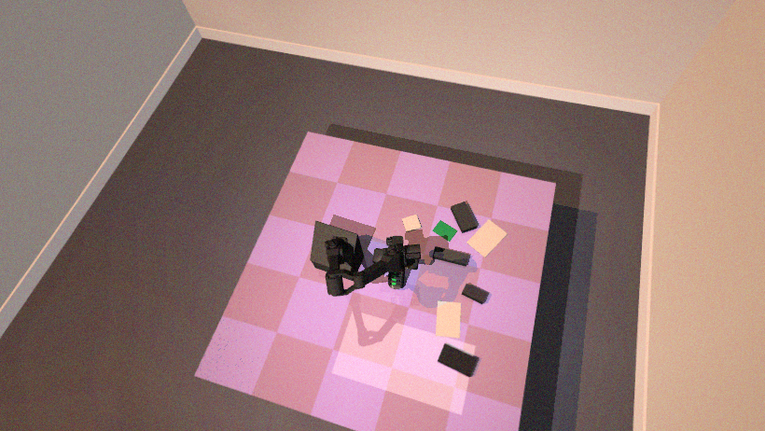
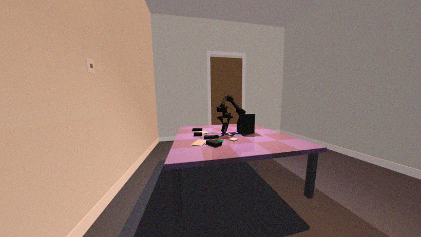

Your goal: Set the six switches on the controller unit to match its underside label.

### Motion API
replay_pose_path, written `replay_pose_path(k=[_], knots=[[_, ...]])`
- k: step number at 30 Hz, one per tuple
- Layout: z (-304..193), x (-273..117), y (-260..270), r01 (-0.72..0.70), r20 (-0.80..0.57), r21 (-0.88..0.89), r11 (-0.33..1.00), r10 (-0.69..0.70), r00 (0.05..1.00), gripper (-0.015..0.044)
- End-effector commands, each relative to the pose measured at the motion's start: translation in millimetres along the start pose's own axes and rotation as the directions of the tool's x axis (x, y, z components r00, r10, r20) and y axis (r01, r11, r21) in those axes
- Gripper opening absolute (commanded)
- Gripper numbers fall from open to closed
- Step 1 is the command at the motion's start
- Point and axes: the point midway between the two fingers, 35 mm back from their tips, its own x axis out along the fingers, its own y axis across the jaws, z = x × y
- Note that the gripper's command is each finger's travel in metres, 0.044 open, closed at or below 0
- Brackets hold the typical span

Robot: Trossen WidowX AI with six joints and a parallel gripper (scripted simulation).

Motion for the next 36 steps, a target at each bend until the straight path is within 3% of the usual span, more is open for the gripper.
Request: replay_pose_path(k=[1,36], knots=[[-3,-2,0,0.001,0.006,-0.004,1.0,-0.001,1.0,0.0336],[-28,-11,0,0.0,0.064,-0.004,1.0,0.0,0.998,0.0336]])
